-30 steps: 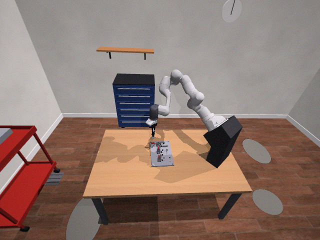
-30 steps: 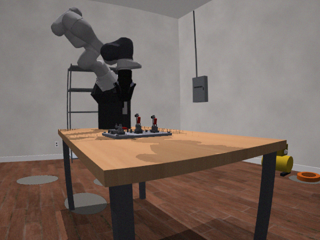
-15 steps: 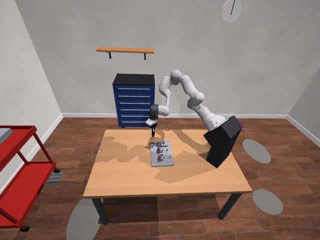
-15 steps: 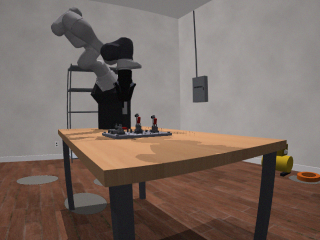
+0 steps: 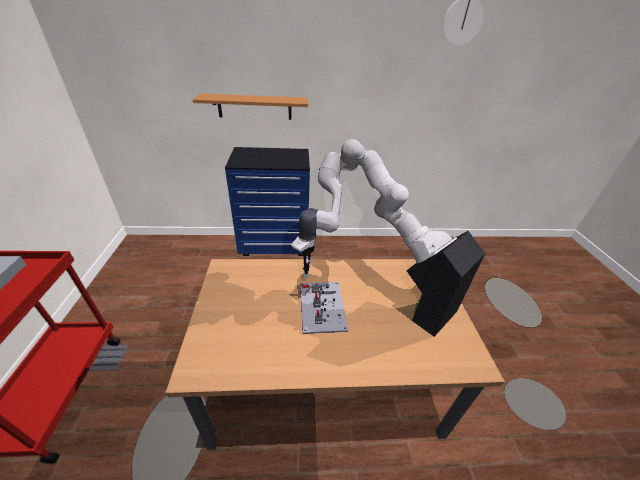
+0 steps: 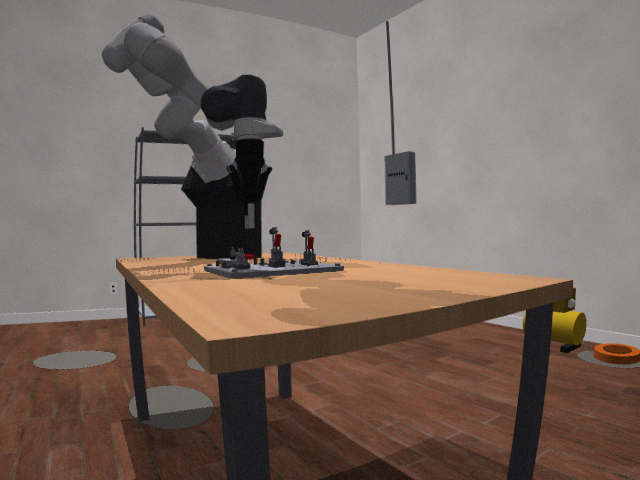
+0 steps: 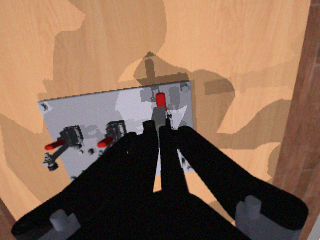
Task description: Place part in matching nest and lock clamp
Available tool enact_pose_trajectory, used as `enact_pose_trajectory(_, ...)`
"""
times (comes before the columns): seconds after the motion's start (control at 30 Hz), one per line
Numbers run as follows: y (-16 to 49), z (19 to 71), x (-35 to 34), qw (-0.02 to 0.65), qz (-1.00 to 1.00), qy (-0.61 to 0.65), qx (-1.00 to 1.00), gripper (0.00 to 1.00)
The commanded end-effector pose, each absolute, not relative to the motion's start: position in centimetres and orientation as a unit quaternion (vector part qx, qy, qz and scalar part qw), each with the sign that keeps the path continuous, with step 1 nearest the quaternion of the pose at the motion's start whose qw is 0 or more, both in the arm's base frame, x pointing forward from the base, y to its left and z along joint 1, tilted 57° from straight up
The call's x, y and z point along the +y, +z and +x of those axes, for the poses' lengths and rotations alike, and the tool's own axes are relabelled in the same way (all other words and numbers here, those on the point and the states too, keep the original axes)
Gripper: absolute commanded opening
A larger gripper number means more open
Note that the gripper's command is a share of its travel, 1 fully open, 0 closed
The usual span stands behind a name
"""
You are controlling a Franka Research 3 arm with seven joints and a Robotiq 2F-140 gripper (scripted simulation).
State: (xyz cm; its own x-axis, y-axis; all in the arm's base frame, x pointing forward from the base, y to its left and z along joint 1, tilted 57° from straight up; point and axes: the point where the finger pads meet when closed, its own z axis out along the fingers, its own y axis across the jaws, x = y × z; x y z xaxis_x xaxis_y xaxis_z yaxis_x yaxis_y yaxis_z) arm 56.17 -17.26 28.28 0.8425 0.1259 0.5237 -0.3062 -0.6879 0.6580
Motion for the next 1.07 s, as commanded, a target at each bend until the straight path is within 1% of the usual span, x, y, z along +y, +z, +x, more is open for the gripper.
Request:
enact_pose_trajectory(0.0, 28.34, 56.08, -17.17, 0.392, 0.876, 0.274, -0.05, 0.0)
enact_pose_trajectory(0.1, 28.34, 56.08, -17.17, 0.392, 0.876, 0.274, -0.05, 0.0)
enact_pose_trajectory(0.13, 28.34, 56.08, -17.17, 0.392, 0.876, 0.274, -0.05, 1.0)
enact_pose_trajectory(1.03, 28.34, 56.08, -17.17, 0.392, 0.876, 0.274, -0.05, 1.0)
